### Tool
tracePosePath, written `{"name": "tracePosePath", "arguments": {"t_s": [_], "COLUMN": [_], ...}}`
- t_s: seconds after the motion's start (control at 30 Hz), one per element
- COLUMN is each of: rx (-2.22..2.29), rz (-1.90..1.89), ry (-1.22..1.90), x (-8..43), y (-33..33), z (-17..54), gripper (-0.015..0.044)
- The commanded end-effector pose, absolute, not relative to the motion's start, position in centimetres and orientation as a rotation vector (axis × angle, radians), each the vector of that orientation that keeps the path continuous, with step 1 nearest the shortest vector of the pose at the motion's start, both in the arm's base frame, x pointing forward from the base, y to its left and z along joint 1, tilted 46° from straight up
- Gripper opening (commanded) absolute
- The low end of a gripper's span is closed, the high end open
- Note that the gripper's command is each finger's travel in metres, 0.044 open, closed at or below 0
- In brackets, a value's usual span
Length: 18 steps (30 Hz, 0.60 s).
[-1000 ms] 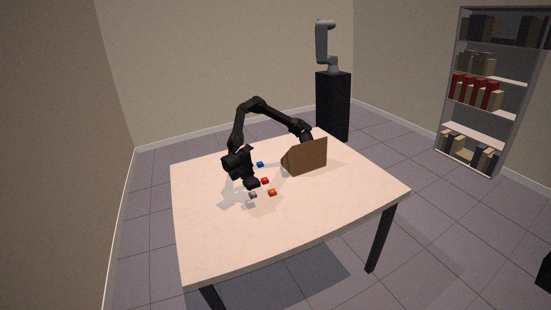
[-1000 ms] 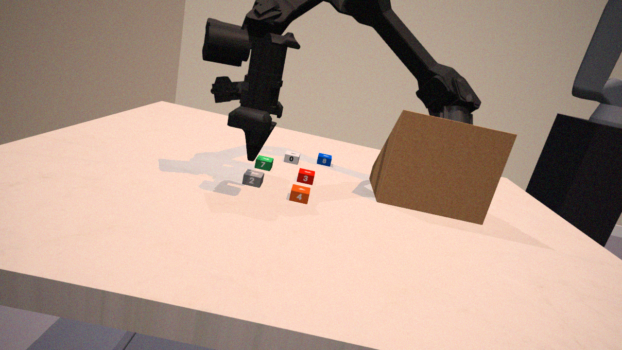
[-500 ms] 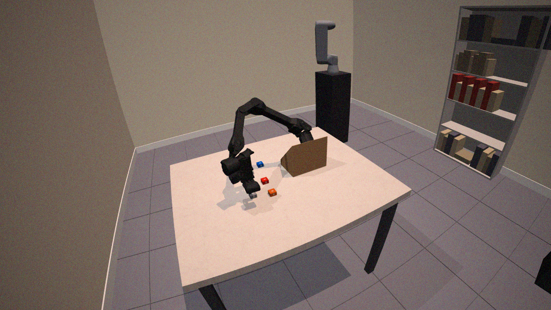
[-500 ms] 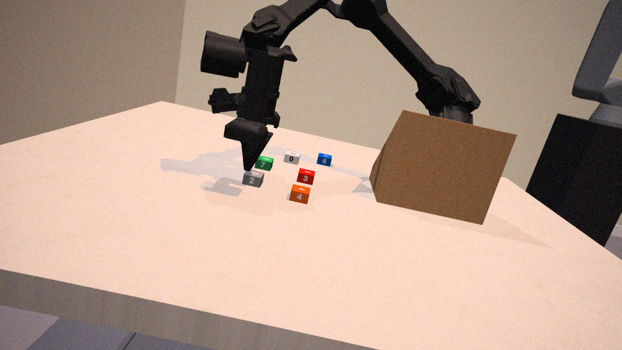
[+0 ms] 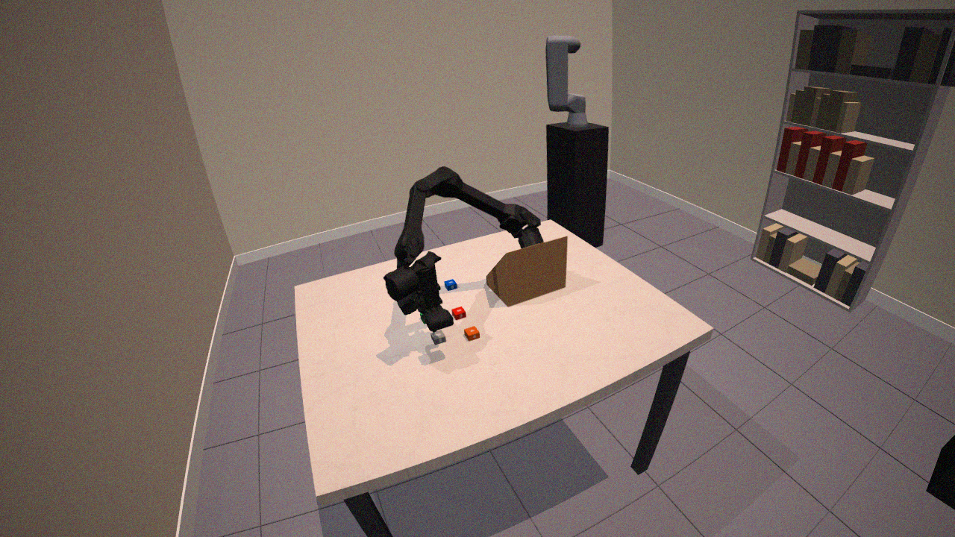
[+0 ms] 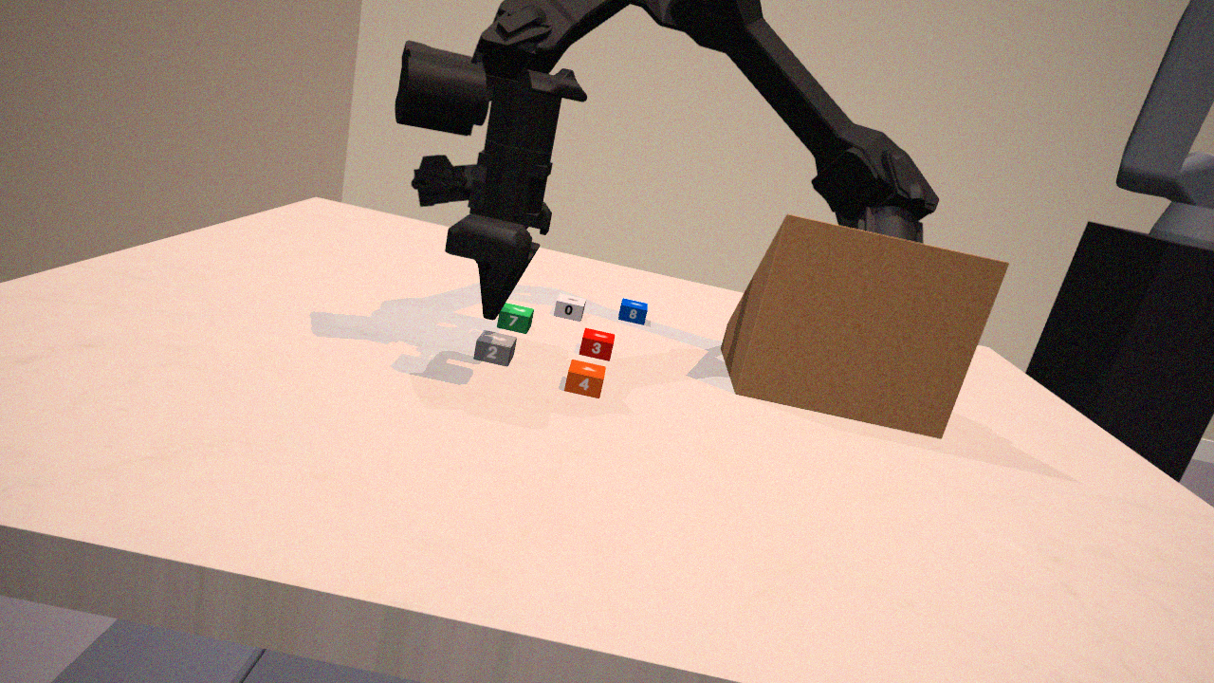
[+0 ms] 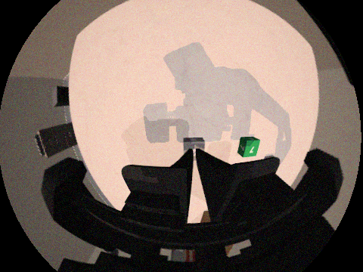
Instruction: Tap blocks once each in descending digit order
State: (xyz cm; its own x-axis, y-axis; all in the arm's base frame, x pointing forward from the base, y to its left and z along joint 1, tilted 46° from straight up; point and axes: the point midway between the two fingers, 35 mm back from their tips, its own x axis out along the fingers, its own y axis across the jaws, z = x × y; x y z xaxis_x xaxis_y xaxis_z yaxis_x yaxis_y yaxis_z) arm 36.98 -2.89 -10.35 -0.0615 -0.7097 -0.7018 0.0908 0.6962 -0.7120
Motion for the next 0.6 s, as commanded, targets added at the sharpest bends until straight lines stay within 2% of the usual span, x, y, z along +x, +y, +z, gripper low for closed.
{"name": "tracePosePath", "arguments": {"t_s": [0.0,0.2,0.37,0.57], "rx": [-0.522,-0.519,-0.519,-0.517], "rz": [-0.711,-0.709,-0.708,-0.701], "ry": [1.492,1.493,1.493,1.496], "x": [37.3,37.7,37.7,35.8], "y": [-2.4,3.2,3.0,-1.8], "z": [-9.5,-4.0,-3.8,1.8], "gripper": [0.002,0.002,0.002,0.002]}}
